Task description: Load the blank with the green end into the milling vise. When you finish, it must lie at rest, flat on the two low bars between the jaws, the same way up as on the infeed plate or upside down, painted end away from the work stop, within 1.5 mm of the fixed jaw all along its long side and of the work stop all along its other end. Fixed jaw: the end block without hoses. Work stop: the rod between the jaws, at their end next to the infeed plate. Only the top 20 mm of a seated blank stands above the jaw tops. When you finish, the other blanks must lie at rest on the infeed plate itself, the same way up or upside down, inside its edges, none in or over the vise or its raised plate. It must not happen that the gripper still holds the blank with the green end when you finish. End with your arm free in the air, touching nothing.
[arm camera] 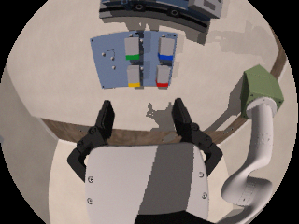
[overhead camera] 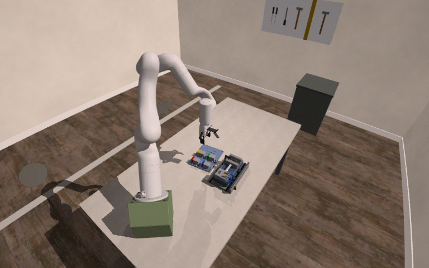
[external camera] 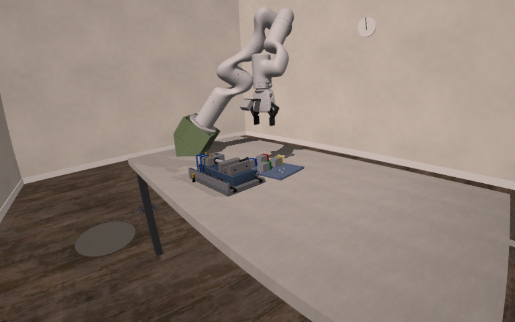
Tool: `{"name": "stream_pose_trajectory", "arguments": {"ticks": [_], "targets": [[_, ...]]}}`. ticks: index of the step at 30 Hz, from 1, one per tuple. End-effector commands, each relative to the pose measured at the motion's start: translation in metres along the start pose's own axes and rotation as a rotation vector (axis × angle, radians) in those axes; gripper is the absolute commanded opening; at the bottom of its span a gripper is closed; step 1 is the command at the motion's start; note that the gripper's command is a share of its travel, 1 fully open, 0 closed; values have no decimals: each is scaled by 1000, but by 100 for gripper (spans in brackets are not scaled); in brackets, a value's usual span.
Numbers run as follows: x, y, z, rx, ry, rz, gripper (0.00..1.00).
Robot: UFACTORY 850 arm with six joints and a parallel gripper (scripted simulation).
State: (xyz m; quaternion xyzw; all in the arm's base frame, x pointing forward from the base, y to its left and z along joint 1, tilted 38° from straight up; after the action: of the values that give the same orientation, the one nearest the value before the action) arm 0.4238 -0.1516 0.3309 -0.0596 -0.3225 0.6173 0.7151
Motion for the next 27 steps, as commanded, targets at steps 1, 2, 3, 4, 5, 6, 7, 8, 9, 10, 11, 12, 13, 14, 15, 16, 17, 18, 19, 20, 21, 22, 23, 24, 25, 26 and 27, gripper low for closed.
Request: {"name": "stream_pose_trajectory", "arguments": {"ticks": [1,2,3,4,5,6,7,8,9,10,11,12,13,14,15,16,17,18,19,20,21,22,23,24,25,26,27], "targets": [[-2,-1,0,-1,1,0,100],[-2,-1,0,-1,1,0,100],[-3,-1,0,-1,1,0,100],[-3,-1,0,-1,1,0,100],[-4,-1,0,-1,1,0,100],[-4,-1,0,-1,1,0,100],[-4,-1,0,-1,1,0,100],[-4,-1,0,-1,1,0,100],[-4,-1,0,-1,1,0,100],[-4,-1,0,-1,1,0,100],[-4,-1,0,-1,1,0,100],[-4,-1,0,-1,1,0,100],[-4,-1,0,-1,1,0,100],[-4,-1,0,-1,1,0,100],[-4,-1,0,-1,1,0,100],[-5,-1,0,-1,1,0,100],[-5,-1,0,-1,1,0,100],[-5,-2,0,-1,1,0,100],[-5,-2,0,-1,1,0,100],[-6,-2,0,-1,1,0,100],[-6,-2,0,-1,1,0,100],[-6,-2,0,-1,1,0,100],[-6,-2,0,-1,1,0,100],[-6,-2,0,-1,1,0,100],[-6,-2,0,-1,1,0,100],[-6,-2,0,-1,1,0,100],[-6,-2,0,-1,1,0,100]]}}
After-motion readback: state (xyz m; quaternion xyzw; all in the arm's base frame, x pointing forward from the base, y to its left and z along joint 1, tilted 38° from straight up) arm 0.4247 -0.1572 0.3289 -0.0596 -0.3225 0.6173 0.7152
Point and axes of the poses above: the point where the finger pads meet when closed, its own z axis back along the fingers, its own y axis across the jaws, x = y × z, the point moved 4 cm from there along z, back along the fingers, and after that the axes turned 6 degrees about -z, right-handed, at the moved point
